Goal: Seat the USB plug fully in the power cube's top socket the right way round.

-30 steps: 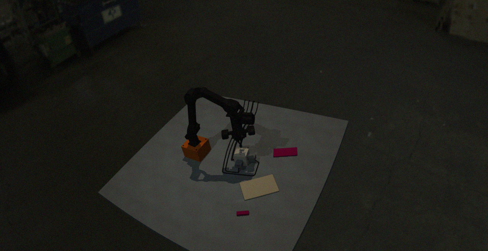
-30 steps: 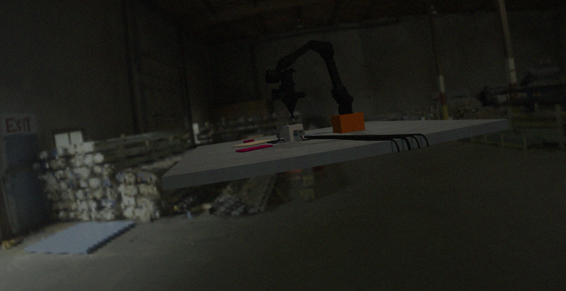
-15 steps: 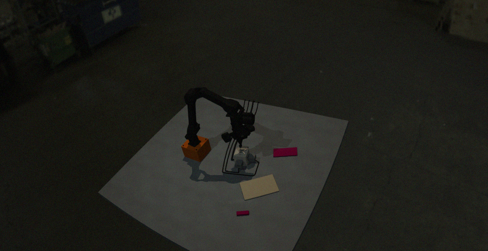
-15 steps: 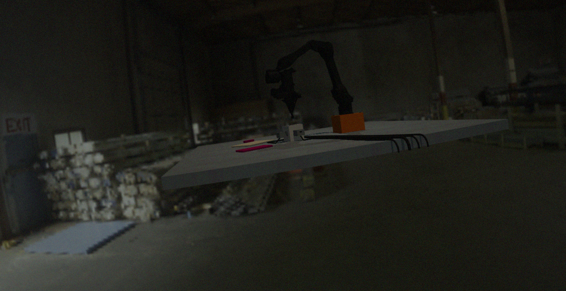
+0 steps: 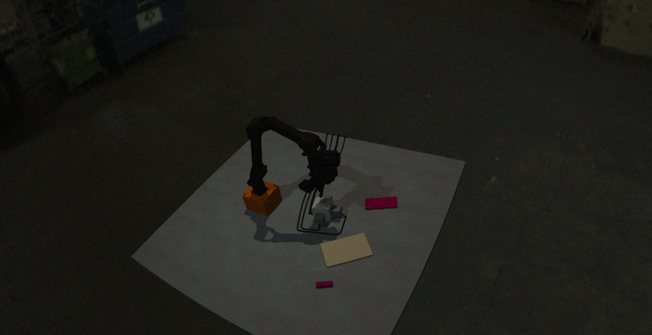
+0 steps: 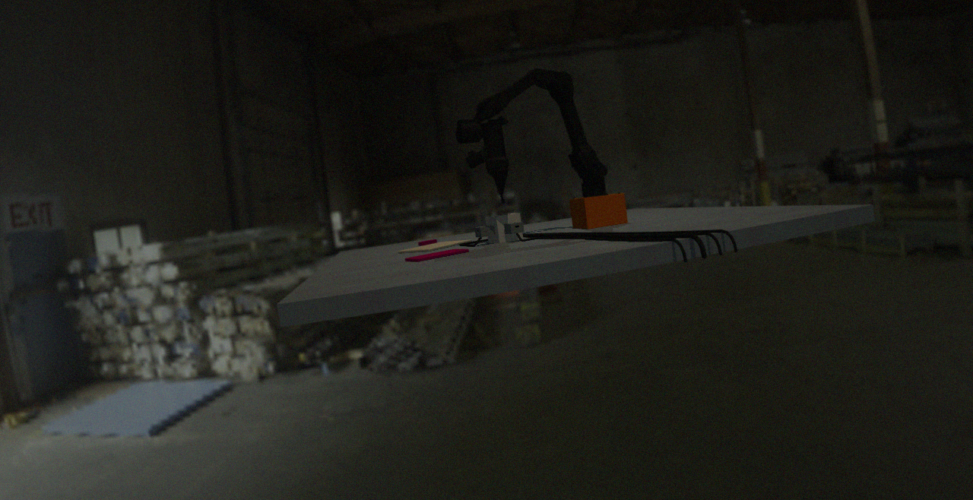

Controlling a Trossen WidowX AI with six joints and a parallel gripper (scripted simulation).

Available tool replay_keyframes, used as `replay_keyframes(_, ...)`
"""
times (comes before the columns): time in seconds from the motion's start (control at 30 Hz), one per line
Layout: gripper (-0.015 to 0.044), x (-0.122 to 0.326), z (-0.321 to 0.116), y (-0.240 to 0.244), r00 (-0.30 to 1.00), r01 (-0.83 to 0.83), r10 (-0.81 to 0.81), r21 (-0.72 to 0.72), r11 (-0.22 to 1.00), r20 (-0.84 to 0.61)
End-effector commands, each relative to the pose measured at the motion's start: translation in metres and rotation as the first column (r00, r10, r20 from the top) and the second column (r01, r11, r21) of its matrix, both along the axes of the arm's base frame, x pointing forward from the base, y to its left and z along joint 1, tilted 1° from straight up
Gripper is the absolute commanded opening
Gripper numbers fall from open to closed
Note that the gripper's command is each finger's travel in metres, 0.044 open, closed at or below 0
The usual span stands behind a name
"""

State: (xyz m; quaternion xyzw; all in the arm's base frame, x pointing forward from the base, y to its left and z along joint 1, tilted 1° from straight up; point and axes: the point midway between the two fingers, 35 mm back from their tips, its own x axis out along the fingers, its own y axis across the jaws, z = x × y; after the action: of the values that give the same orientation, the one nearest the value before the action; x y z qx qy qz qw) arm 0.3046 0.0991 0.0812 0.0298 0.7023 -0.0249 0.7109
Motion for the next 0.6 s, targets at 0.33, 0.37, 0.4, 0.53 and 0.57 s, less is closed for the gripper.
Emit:
replay_keyframes(0.33, 0.0000, 0.0002, -0.0002, 0.0000, 0.925, -0.379, 0.379, -0.005, 0.925, 0.002)
replay_keyframes(0.37, 0.0000, 0.0002, -0.0002, 0.0000, 0.915, -0.403, 0.403, -0.006, 0.915, 0.002)
replay_keyframes(0.4, 0.0000, 0.0002, -0.0002, 0.0000, 0.904, -0.427, 0.427, -0.006, 0.904, 0.002)
replay_keyframes(0.53, 0.0000, 0.0002, -0.0002, 0.0000, 0.855, -0.519, 0.519, -0.008, 0.855, 0.002)
replay_keyframes(0.57, 0.0000, 0.0002, -0.0002, 0.0000, 0.841, -0.541, 0.541, -0.008, 0.841, 0.002)
